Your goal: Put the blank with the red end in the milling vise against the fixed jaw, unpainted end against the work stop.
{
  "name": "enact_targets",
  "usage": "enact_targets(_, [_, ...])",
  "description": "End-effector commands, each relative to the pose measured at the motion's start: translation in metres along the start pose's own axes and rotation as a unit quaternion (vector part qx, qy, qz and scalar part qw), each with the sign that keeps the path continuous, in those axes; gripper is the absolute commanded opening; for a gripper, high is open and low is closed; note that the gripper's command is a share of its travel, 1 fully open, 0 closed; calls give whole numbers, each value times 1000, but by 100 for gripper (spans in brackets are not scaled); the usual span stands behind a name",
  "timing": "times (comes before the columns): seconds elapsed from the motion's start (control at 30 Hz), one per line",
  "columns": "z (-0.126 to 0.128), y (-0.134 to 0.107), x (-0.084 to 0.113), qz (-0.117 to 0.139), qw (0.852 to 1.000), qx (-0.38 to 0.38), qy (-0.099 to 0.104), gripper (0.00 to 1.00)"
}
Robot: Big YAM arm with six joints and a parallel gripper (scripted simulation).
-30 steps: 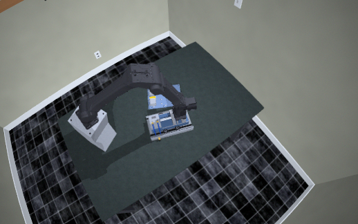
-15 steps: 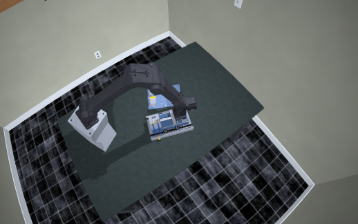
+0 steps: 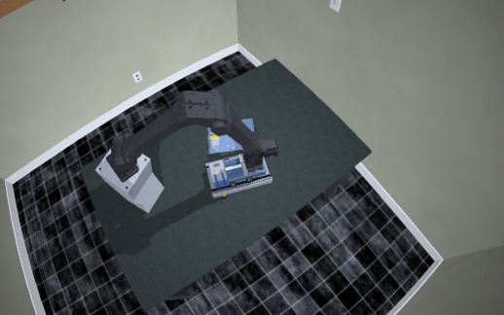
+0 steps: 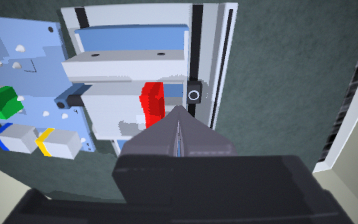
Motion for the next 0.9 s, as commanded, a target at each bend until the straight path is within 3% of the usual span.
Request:
enact_targets(0.0, [-16, 18, 14, -25, 1000, -6, -5, 0])
enact_targets(0.4, [-7, 18, 16, -25, 1000, 0, -3, 0])
enact_targets(0.53, [-3, 10, 17, -14, 1000, 3, -1, 0])
enact_targets(0.87, [-2, 8, 34, -10, 1000, -2, -1, 0])
Point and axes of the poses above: the point where the finger pads meet when closed, its own x axis back along the fingers, its own z axis across the jaws, y = z × x, the point moved 4 cm from there along x, back along the fingers, and after that the axes turned 6 degrees about x, right-handed, at the moved point
